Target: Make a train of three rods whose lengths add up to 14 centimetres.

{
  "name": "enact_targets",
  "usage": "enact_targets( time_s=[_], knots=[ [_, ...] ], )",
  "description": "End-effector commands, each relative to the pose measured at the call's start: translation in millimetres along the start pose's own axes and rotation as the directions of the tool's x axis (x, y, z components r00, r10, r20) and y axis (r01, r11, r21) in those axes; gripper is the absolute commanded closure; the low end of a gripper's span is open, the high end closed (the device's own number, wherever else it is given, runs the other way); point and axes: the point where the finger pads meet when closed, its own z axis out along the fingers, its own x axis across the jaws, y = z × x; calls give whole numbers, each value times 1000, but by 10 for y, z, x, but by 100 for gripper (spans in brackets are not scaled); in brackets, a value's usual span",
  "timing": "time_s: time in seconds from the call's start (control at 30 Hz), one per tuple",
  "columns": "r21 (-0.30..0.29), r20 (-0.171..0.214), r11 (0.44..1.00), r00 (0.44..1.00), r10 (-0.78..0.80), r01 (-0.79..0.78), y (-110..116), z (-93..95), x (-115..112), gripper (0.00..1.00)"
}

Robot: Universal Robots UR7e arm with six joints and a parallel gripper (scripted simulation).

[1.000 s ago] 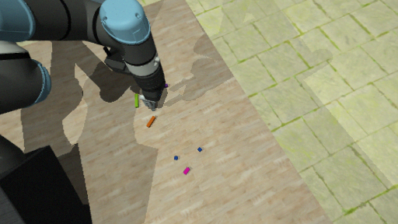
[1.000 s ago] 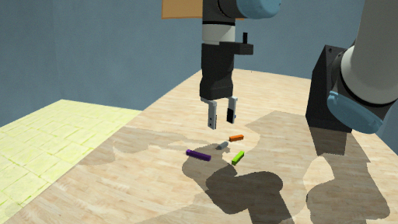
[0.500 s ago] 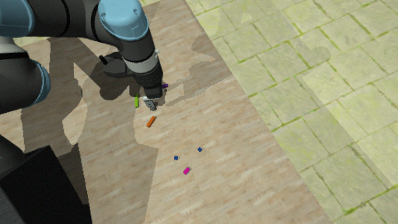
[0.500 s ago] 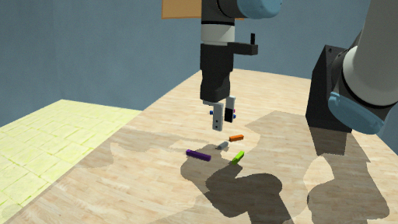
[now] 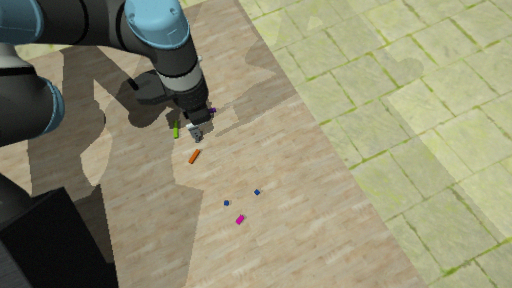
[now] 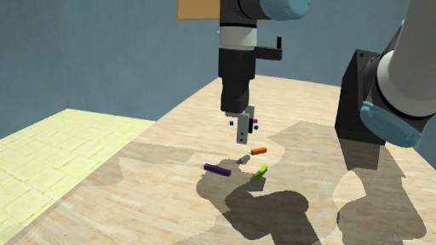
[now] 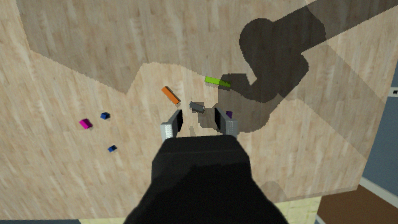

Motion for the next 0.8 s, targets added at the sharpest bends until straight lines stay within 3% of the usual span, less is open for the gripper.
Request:
enact_targets(
  time_s=[0.0, 0.77],
  knots=[
    [-1, 0, 999, 999, -53, 53, 3, -3, -1, 0],
    [-1, 0, 998, 998, -62, 62, 3, -2, -1, 0]
  ],
)
